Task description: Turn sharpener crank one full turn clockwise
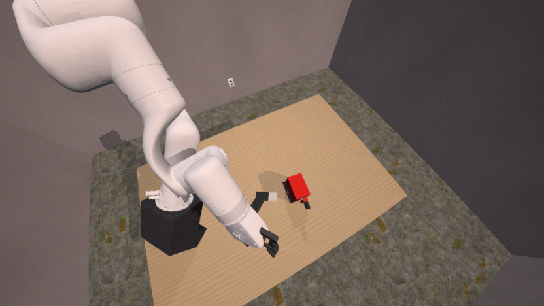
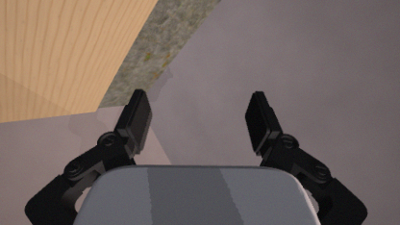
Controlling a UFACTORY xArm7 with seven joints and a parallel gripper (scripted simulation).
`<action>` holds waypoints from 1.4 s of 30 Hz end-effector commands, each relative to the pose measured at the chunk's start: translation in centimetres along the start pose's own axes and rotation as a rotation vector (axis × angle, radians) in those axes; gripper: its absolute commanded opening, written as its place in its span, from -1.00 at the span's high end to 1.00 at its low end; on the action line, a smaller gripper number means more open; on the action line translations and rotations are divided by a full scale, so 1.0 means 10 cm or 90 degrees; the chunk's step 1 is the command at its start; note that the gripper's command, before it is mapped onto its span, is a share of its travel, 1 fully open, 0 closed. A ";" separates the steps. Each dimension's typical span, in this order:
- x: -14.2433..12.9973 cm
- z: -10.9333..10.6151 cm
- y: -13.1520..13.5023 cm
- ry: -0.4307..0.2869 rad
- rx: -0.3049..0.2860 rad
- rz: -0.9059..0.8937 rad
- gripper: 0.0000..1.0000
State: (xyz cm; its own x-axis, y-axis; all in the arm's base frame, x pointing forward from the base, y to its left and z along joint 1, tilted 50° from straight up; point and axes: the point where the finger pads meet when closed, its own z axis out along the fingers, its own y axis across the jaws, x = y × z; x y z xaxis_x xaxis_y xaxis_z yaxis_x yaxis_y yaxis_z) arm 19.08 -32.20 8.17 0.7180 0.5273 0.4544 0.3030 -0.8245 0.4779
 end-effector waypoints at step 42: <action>1.15 0.60 0.72 0.209 0.108 -0.218 -1.00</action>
State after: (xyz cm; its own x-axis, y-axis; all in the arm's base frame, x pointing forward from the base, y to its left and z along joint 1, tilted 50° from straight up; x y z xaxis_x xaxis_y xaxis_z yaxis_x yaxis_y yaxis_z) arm 30.21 -32.87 12.31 0.4141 0.7587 0.5029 0.5530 -0.6485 0.5231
